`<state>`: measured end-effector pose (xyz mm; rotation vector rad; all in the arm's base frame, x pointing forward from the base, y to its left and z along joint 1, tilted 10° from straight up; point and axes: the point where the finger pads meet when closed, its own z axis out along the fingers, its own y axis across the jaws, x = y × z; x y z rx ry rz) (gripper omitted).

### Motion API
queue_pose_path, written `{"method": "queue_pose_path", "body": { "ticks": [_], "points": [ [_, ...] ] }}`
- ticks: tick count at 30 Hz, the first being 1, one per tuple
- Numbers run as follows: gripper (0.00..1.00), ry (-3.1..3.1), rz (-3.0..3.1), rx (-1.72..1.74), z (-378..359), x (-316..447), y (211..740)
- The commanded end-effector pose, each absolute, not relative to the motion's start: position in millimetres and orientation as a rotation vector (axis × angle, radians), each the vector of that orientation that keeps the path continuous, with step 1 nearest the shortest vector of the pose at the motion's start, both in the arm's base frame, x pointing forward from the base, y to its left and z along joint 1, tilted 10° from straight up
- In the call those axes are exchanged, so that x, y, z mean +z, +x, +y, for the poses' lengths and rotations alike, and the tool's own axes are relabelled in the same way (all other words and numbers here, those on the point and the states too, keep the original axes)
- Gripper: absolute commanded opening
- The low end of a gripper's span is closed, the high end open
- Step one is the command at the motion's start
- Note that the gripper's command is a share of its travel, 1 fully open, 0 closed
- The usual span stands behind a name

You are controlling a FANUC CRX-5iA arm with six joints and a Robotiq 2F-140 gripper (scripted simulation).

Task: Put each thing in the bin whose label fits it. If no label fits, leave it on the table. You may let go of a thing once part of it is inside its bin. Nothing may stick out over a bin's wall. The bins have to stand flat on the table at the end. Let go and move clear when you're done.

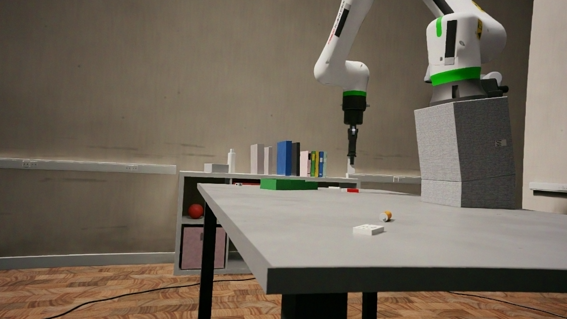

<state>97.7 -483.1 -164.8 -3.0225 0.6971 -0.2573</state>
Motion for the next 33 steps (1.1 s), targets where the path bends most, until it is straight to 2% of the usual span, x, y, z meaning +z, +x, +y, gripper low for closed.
{"method": "queue_pose_path", "body": {
  "ticks": [1, 12, 33],
  "points": [
    [0.31, -3.023, 0.697, -0.257, -483.3, -164.6, 97.7],
    [0.31, -3.023, 0.697, -0.257, -483.3, -164.6, 97.8],
    [0.31, -3.023, 0.697, -0.257, -484.1, -226.1, 108.3]
  ]
}}
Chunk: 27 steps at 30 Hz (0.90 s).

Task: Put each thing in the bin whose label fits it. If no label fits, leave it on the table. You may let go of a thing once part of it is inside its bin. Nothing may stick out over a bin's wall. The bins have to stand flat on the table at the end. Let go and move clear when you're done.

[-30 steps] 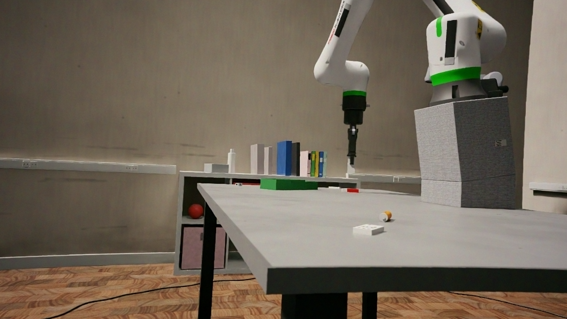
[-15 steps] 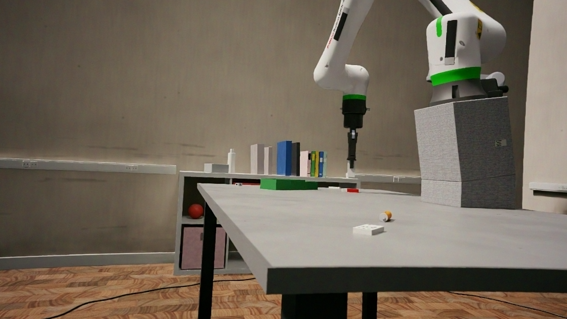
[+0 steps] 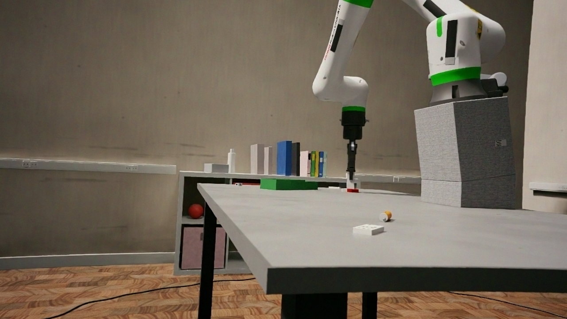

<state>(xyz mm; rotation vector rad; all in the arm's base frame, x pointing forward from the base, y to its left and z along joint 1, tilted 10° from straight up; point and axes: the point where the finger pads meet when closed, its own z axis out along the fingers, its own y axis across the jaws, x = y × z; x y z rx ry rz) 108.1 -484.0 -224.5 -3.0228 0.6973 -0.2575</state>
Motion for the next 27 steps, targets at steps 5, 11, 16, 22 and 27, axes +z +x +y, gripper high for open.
{"method": "queue_pose_path", "body": {
  "ticks": [5, 11, 16, 22, 27],
  "points": [
    [0.31, -3.023, 0.697, -0.257, -484.1, -232.6, 109.4],
    [0.31, -3.023, 0.697, -0.257, -484.1, -236.6, 110.1],
    [0.31, -3.023, 0.697, -0.257, -484.1, -236.6, 110.0],
    [0.20, -3.023, 0.697, -0.257, -484.0, -236.6, 110.0],
    [0.20, -3.023, 0.697, -0.257, -484.0, -236.6, 110.0]
  ]
}}
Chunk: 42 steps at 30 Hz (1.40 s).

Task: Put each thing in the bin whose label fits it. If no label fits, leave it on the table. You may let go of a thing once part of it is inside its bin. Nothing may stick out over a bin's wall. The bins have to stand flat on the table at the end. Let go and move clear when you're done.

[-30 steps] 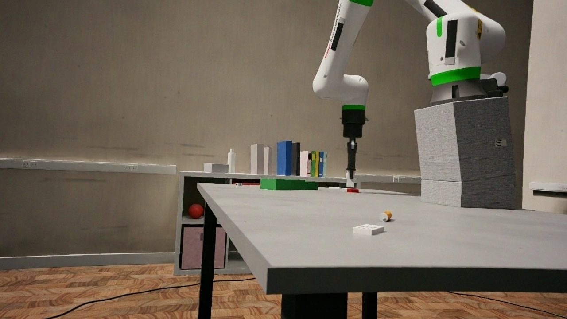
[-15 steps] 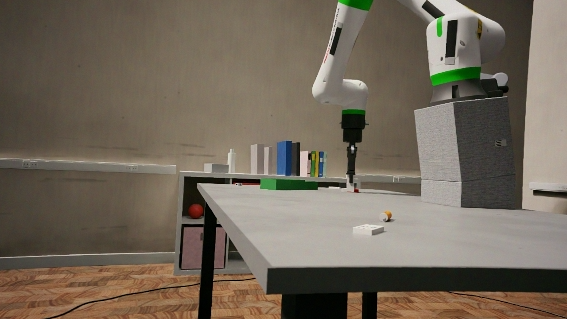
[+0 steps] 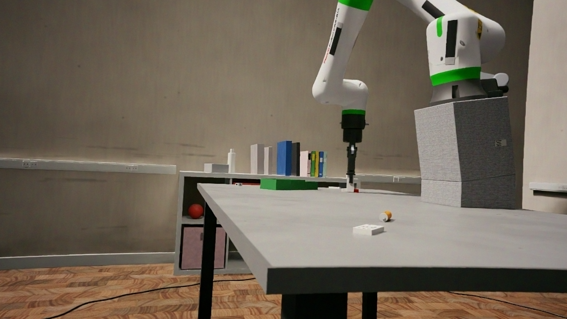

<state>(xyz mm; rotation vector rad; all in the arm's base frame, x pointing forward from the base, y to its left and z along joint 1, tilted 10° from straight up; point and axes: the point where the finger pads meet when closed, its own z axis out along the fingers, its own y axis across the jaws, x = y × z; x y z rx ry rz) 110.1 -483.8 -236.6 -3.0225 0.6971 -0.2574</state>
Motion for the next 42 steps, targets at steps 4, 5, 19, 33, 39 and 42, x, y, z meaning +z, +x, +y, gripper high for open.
{"method": "queue_pose_path", "body": {
  "ticks": [4, 5, 19, 33, 39, 42],
  "points": [
    [0.20, -3.023, 0.697, -0.257, -484.0, -236.6, 110.0],
    [0.20, -3.023, 0.697, -0.257, -484.0, -236.6, 110.0],
    [0.20, -3.023, 0.697, -0.257, -484.0, -236.6, 110.0],
    [0.20, -3.023, 0.697, -0.257, -483.9, -216.9, 106.7],
    [0.20, -3.023, 0.697, -0.257, -483.7, -197.2, 103.4],
    [0.20, -3.023, 0.697, -0.257, -483.6, -187.3, 101.7]
  ]
}}
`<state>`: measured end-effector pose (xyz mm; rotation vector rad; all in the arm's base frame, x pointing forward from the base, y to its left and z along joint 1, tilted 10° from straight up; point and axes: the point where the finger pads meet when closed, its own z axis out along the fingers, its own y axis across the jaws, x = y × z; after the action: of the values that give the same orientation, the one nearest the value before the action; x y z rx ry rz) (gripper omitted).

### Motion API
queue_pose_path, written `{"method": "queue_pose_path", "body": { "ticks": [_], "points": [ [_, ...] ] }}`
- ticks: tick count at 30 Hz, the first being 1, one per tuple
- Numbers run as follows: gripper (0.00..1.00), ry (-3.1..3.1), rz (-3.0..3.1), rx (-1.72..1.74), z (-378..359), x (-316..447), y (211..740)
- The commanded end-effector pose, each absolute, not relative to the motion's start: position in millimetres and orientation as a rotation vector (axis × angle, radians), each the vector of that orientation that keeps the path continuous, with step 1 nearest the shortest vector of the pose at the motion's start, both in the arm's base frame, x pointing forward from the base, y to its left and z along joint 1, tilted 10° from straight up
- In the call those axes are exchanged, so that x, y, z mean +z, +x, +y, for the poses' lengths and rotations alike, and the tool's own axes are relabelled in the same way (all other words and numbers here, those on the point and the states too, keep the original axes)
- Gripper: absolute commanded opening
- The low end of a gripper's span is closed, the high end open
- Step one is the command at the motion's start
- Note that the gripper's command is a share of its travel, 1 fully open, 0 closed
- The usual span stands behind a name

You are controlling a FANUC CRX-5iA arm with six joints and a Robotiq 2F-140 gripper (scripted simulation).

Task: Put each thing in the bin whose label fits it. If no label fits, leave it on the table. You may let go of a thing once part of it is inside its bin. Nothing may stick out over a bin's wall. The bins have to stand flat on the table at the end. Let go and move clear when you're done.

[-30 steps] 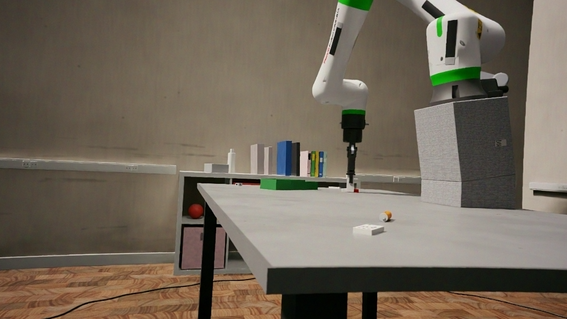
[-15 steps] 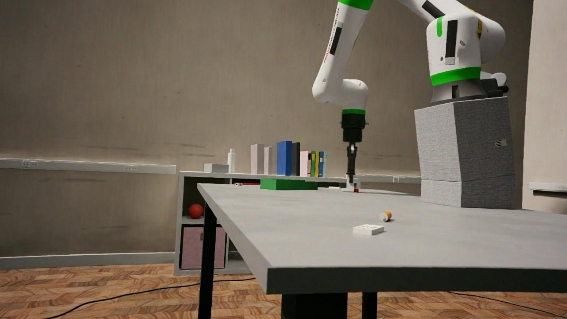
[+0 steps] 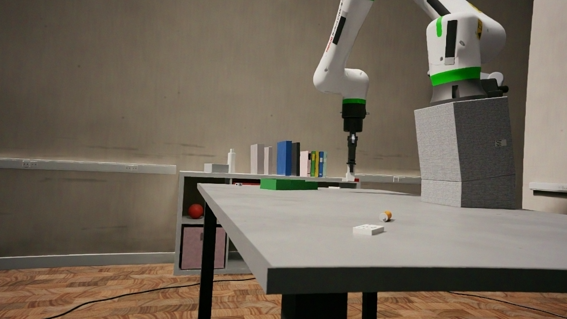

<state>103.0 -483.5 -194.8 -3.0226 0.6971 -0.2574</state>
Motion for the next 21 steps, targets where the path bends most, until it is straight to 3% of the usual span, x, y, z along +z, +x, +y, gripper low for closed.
{"method": "queue_pose_path", "body": {
  "ticks": [1, 16, 21],
  "points": [
    [0.20, -3.023, 0.697, -0.257, -483.5, -184.0, 101.1],
    [0.20, -3.023, 0.697, -0.257, -483.5, -177.9, 100.1],
    [0.20, -3.023, 0.697, -0.257, -501.3, -173.7, 123.9]
  ]
}}
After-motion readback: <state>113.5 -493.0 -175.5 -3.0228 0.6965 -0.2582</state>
